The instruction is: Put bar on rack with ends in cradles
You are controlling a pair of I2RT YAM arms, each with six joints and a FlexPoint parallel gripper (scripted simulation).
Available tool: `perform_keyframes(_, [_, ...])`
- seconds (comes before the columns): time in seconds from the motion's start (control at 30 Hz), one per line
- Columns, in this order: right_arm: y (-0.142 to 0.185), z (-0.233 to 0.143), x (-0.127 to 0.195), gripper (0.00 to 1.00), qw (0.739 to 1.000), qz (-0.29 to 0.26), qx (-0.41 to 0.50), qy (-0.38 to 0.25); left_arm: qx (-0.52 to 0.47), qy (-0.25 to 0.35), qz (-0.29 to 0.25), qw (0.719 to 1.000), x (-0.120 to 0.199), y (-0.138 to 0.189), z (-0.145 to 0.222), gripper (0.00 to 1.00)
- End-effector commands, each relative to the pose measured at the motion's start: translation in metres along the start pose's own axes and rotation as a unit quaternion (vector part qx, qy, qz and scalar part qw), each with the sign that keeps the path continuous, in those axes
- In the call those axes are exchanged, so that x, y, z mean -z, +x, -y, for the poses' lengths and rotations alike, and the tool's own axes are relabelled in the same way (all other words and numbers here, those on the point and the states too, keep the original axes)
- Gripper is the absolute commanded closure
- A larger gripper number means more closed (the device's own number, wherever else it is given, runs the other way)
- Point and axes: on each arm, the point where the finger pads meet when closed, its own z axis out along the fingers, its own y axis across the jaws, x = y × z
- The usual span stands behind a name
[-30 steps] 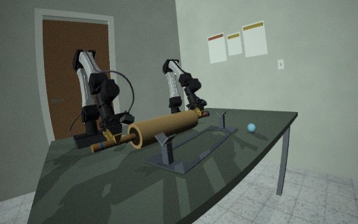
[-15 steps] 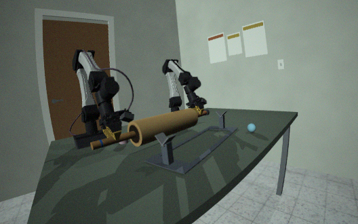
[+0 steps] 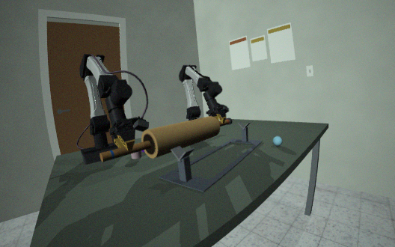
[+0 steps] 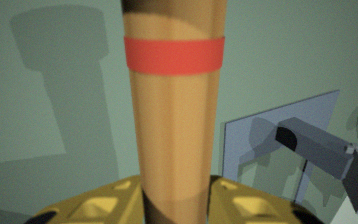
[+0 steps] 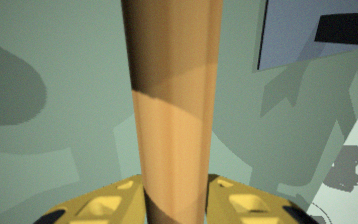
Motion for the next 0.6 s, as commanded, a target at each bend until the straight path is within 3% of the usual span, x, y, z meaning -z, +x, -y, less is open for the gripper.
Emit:
perform_keyframes(0.0, [0.002,0.059,0.028,0.82,0.996,-0.006,0.004,0.092,0.004,0.088,-0.003,0.996,0.034,0.001,0.054,0.82])
perform_keyframes(0.57, [0.001,0.092,0.06,0.82,0.995,-0.003,0.01,0.094,0.012,0.092,-0.004,0.996,0.069,0.0,0.082,0.82])
